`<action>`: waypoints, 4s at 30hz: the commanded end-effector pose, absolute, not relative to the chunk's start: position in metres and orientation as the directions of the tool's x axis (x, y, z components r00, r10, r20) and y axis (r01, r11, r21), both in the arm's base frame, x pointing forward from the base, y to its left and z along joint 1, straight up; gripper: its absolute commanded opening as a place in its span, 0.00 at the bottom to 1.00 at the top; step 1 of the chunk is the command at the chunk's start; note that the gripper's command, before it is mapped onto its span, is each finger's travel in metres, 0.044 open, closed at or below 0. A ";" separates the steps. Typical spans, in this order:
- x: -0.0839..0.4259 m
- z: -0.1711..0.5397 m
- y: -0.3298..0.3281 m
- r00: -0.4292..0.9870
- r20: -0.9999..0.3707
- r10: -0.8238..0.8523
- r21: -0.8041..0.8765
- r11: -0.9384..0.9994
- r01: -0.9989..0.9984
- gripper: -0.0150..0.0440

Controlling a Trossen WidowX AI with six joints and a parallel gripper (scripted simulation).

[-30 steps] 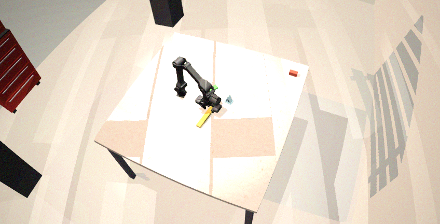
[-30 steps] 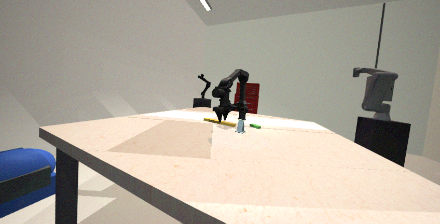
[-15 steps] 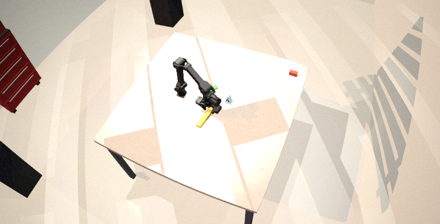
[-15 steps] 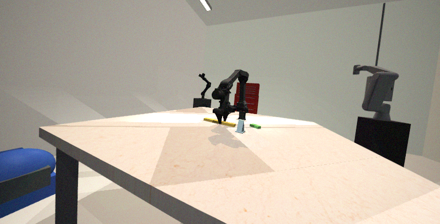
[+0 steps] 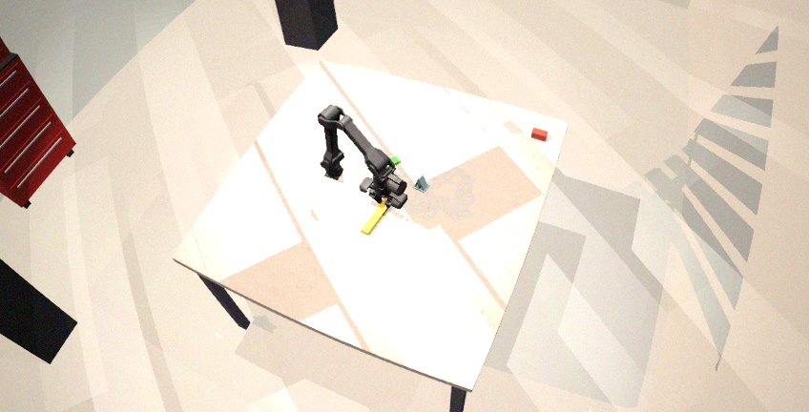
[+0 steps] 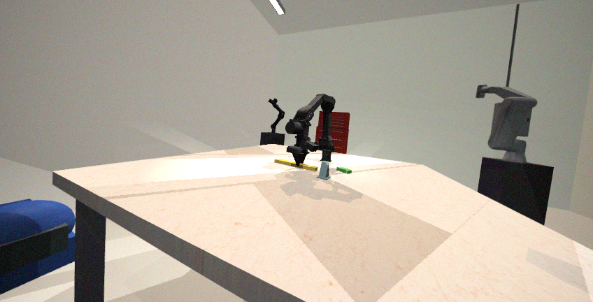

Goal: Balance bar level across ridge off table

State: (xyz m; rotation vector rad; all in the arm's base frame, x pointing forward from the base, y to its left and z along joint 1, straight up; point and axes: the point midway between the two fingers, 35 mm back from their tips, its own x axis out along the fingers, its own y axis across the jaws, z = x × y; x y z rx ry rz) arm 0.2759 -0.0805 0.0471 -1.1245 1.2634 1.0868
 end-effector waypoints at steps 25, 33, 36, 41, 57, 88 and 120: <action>0.281 0.103 -0.082 0.023 -1.000 -0.010 -0.024 0.134 -0.991 0.25; 0.280 0.124 -0.081 0.024 -1.000 -0.009 -0.024 0.133 -0.991 0.25; 0.280 0.131 -0.081 0.024 -1.000 -0.008 -0.025 0.133 -0.991 0.25; 0.278 0.144 -0.080 0.024 -1.000 -0.008 -0.025 0.132 -0.991 0.25; 0.287 0.165 -0.067 0.025 -1.000 -0.006 -0.025 -0.025 -0.999 0.25; 0.339 0.169 0.029 0.029 -1.000 0.003 -0.019 -0.821 -0.570 0.25; 0.340 0.140 0.071 0.029 -1.000 0.006 -0.011 -0.986 -0.164 0.25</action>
